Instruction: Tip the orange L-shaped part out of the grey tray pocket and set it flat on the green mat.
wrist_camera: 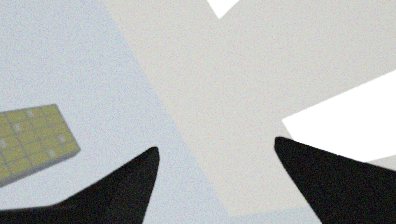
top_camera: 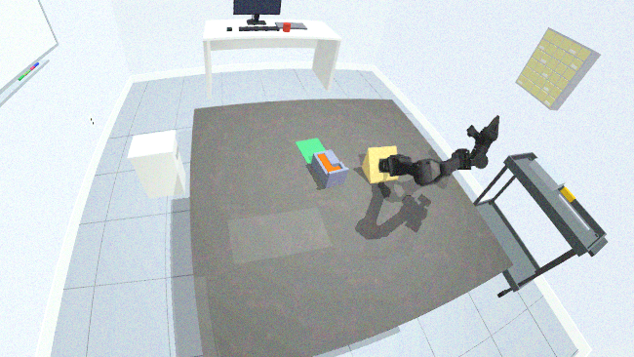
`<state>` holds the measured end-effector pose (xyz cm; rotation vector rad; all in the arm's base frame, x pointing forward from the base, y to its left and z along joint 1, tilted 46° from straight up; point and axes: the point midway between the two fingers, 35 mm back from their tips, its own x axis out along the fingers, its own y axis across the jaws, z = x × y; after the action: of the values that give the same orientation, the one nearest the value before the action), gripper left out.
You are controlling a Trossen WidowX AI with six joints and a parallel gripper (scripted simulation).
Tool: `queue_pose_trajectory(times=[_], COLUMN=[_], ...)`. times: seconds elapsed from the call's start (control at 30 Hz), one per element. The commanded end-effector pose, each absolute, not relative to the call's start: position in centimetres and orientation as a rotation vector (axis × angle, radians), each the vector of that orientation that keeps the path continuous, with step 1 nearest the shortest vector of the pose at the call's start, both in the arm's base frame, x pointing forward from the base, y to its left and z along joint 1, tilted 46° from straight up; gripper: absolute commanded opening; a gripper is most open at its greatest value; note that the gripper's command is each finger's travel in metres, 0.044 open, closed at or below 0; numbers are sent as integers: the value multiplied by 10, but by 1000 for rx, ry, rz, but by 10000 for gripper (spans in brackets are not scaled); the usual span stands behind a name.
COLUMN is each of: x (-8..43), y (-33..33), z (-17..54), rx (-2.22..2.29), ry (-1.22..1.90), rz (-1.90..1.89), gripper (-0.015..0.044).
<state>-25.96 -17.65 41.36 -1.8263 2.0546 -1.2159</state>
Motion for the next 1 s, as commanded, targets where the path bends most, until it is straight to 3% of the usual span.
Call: queue_pose_trajectory(times=[0.0,0.27,0.6,0.97], x=[-259,-242,-166,8], y=[-178,-242,-346,-413], z=[413,391,339,234], rx=[-1827,-1718,-1416,-848], ry=[2042,1654,1142,760], rz=[-1222,-1290,-1204,-751], gripper=[374,180,180,180])
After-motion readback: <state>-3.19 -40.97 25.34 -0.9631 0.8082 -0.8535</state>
